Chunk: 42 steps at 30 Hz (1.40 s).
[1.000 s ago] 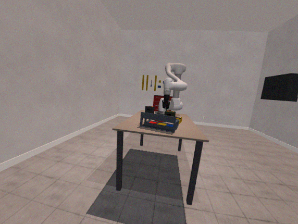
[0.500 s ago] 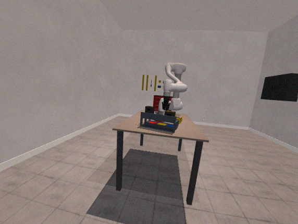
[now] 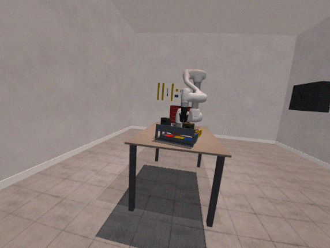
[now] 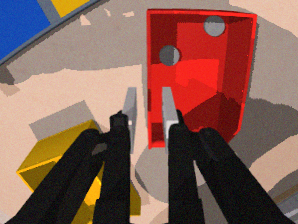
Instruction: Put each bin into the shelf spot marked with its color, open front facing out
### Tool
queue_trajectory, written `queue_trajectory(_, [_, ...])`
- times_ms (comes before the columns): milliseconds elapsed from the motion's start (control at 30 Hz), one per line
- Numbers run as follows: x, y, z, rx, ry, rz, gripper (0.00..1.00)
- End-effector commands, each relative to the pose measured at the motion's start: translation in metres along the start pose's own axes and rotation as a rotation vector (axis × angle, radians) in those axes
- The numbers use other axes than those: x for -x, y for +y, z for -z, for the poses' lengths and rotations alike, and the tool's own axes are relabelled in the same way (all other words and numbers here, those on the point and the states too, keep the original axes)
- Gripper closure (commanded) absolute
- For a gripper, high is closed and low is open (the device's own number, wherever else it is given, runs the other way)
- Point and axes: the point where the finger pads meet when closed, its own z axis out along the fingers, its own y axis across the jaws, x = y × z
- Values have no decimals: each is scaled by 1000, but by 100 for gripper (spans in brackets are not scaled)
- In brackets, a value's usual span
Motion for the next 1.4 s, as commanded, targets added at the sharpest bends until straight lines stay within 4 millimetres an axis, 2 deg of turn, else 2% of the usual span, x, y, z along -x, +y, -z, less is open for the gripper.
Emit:
queue_trajectory(0, [0,0,0,0,0,0,76])
queue_trajectory(800, [0,0,-1,0,0,0,76])
queue_trajectory(1367, [0,0,-15,0,0,0,76])
